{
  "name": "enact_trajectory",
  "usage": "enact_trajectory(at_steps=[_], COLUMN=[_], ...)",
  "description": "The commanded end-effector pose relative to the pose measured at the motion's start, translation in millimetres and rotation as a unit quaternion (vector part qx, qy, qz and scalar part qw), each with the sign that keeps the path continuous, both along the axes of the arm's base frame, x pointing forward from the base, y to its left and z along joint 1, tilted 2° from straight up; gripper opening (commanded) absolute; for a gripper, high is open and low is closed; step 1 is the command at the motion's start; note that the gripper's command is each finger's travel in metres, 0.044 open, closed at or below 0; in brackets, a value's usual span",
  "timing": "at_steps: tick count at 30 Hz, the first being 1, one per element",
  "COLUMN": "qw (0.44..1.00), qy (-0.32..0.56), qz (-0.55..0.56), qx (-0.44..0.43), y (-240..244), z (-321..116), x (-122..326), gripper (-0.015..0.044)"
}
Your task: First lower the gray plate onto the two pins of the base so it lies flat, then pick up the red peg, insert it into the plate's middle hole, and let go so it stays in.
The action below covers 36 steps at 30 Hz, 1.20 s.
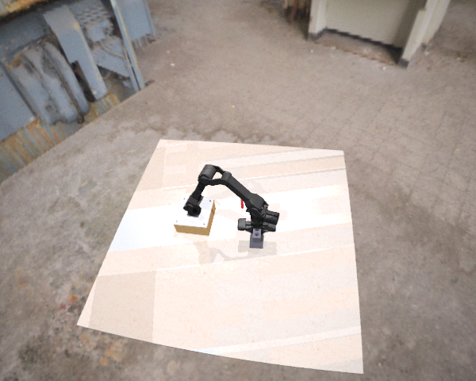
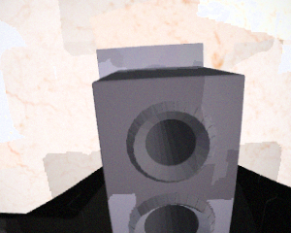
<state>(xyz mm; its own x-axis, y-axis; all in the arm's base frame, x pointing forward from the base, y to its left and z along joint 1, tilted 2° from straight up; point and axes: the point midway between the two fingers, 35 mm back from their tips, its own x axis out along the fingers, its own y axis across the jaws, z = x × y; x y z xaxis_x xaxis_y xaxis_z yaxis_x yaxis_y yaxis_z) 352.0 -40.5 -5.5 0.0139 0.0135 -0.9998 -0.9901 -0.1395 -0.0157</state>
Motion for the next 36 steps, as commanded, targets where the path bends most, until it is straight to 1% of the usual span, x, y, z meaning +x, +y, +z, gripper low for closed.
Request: enact_trajectory(at_steps=[1,19,27,36], qw=[1.000,1.000,1.000,1.000], qy=[0.005,0.005,0.002,0.002], qz=[0.003,0.003,0.000,0.000], qx=[-0.001,-0.001,0.000,0.000], y=[0,0,0,0], z=[-6,-30,-26,-26], x=[-2,-2,-1,-1], gripper=[0.0000,0.0000,0.0000,0.0236])
